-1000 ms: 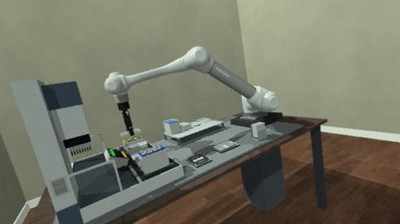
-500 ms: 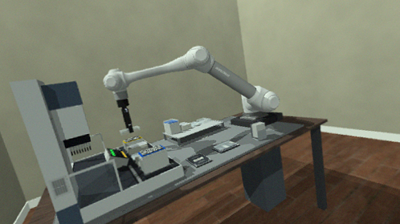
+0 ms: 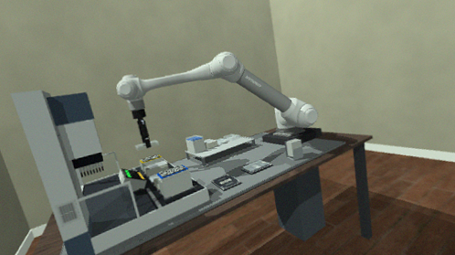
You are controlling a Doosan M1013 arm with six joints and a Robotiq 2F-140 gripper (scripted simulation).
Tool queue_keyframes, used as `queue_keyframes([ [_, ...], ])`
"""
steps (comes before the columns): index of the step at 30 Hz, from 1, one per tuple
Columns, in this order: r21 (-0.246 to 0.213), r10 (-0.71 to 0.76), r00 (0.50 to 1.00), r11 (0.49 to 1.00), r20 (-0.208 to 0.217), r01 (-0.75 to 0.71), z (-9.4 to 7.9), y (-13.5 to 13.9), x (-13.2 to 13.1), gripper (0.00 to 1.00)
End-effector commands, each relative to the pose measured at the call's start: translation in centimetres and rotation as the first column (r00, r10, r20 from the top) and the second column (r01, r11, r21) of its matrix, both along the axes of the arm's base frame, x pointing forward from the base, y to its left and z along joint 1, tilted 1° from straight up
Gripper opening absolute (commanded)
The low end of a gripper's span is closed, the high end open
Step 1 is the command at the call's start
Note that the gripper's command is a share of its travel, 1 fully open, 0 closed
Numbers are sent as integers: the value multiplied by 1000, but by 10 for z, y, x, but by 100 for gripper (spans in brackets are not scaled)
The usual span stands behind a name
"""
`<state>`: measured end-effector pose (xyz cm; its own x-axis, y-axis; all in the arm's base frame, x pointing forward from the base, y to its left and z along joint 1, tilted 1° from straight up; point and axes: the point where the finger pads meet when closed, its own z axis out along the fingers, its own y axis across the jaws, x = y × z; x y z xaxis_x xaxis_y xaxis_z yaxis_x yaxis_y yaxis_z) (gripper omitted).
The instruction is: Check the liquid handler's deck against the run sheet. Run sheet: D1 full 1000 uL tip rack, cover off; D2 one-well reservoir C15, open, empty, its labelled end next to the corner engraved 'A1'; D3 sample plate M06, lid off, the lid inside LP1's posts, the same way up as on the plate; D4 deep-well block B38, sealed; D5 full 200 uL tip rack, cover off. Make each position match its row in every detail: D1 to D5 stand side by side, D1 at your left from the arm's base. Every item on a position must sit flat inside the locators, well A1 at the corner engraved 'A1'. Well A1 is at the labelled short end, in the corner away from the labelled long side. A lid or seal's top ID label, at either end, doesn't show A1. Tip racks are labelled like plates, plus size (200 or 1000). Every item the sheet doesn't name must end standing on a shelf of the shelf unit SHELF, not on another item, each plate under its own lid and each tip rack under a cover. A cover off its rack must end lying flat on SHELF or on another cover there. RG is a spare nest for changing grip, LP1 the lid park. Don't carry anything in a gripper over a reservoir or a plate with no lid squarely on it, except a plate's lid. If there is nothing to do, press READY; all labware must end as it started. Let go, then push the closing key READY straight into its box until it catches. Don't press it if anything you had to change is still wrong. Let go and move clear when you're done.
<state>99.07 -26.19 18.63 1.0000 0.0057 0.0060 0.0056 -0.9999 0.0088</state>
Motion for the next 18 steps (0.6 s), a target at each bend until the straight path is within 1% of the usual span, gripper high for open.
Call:
queue_keyframes([
  [1, 0, 0, 1000, 1000, 2, 0, 6, 0, 0, 10],
  [5, 0, 0, 1000, 1000, 2, 0, 9, 0, 0, 10],
  [18, 0, 0, 1000, 1000, 2, 0, 31, 0, 0, 10],
])
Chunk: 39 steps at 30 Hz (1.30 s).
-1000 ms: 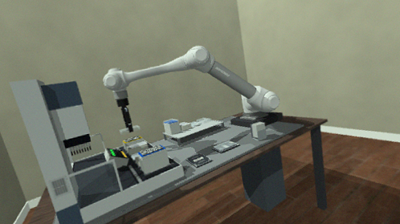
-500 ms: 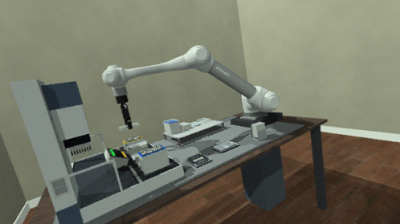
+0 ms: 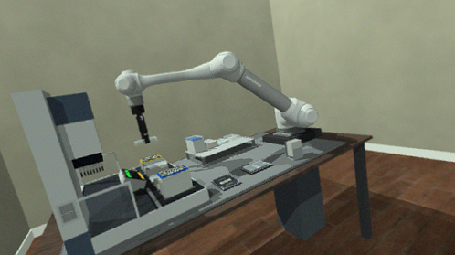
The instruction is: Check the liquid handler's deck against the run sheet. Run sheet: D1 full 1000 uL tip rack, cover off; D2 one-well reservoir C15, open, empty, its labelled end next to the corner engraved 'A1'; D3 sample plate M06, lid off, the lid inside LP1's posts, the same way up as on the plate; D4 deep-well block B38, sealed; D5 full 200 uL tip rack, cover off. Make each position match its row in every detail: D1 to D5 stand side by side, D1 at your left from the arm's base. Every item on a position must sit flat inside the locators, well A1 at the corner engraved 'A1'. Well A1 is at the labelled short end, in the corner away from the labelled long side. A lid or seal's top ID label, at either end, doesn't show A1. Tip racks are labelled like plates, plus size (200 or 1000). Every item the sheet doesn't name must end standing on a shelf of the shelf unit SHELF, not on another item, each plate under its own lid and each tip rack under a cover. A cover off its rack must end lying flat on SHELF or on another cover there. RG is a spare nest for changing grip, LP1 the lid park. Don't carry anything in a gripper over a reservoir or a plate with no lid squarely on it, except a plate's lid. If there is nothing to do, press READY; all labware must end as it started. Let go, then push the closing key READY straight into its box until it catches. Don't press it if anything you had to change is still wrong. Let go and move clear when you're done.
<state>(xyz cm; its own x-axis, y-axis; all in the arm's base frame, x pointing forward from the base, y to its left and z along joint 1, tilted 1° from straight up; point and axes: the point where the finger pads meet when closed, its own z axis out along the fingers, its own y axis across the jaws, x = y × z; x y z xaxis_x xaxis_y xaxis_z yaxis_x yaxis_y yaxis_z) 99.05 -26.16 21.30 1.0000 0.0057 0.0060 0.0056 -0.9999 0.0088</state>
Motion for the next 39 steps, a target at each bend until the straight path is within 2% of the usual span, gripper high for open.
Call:
queue_keyframes([
  [1, 0, 0, 1000, 1000, 2, 0, 6, 0, 0, 10],
  [39, 0, 0, 1000, 1000, 2, 0, 59, 1, 0, 10],
])
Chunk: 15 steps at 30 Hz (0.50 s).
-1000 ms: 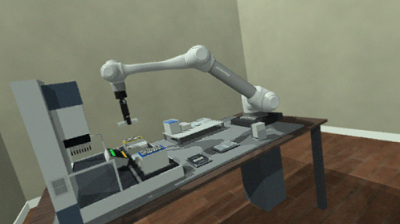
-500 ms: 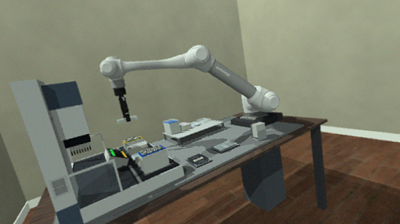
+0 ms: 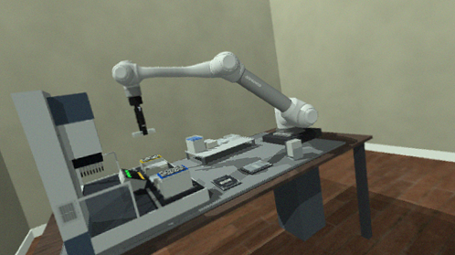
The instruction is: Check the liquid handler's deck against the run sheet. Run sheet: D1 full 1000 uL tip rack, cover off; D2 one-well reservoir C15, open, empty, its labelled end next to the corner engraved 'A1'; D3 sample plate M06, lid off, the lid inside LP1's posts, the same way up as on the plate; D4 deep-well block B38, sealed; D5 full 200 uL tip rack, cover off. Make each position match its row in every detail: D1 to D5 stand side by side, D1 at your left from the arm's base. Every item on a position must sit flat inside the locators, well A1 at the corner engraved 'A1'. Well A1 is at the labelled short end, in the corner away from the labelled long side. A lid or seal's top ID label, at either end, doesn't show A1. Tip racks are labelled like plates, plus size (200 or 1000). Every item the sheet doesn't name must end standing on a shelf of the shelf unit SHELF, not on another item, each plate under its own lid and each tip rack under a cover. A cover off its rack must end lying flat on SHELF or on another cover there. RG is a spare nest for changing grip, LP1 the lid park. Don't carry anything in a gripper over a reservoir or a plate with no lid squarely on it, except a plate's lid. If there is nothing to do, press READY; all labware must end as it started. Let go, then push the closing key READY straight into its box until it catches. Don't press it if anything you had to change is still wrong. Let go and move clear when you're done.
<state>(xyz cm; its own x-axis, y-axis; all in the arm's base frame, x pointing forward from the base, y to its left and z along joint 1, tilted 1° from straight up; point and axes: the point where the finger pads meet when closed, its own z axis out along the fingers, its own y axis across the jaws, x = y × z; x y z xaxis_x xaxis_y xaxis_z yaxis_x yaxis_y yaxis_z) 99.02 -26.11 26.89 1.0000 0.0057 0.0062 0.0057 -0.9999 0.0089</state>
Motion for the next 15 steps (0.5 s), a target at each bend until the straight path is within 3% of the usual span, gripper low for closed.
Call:
queue_keyframes([
  [1, 0, 0, 1000, 1000, 2, 0, 5, 0, 0, 10],
  [15, 0, 0, 1000, 1000, 2, 0, 11, 0, -5, 10],
])
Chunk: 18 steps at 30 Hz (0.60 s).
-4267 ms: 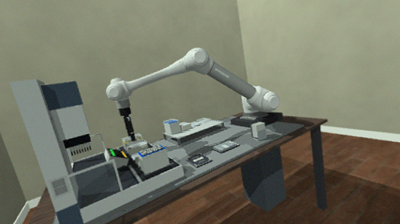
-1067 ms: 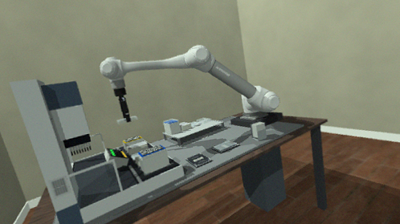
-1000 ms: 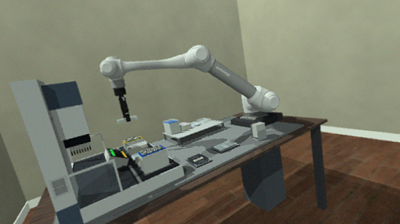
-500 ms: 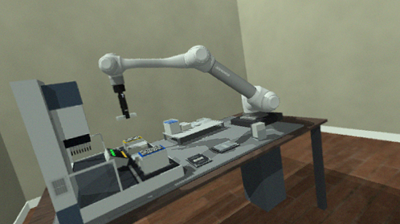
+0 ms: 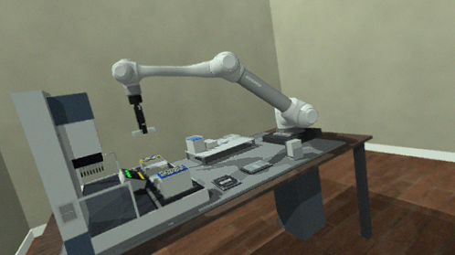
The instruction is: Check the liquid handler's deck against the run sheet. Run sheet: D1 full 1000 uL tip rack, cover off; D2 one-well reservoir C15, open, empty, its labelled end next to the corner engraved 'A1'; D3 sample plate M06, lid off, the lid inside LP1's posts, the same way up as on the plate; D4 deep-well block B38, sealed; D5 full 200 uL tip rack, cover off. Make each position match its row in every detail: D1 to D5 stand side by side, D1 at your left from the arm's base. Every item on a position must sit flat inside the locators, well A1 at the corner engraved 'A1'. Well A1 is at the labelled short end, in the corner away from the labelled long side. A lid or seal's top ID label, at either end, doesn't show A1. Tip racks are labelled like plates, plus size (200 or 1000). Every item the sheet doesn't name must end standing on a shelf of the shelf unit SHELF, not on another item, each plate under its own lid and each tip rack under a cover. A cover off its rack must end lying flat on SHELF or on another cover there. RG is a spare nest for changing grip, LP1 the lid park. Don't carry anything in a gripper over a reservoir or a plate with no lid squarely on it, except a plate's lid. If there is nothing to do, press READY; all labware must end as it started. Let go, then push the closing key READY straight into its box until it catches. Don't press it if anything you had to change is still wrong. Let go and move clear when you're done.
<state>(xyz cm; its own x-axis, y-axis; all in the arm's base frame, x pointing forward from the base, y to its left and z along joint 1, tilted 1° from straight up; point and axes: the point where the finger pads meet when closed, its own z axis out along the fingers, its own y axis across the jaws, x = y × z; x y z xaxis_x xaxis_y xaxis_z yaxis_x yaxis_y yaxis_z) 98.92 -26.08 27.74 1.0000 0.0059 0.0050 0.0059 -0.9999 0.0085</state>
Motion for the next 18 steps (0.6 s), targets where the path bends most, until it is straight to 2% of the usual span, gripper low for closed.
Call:
queue_keyframes([
  [1, 0, 0, 1000, 1000, 3, 0, 3, 0, -4, 10],
  [16, 0, 0, 1000, 1000, 3, 0, 2, 0, -79, 10],
  [18, 0, 0, 1000, 1000, 3, 0, 2, 0, -79, 10],
])
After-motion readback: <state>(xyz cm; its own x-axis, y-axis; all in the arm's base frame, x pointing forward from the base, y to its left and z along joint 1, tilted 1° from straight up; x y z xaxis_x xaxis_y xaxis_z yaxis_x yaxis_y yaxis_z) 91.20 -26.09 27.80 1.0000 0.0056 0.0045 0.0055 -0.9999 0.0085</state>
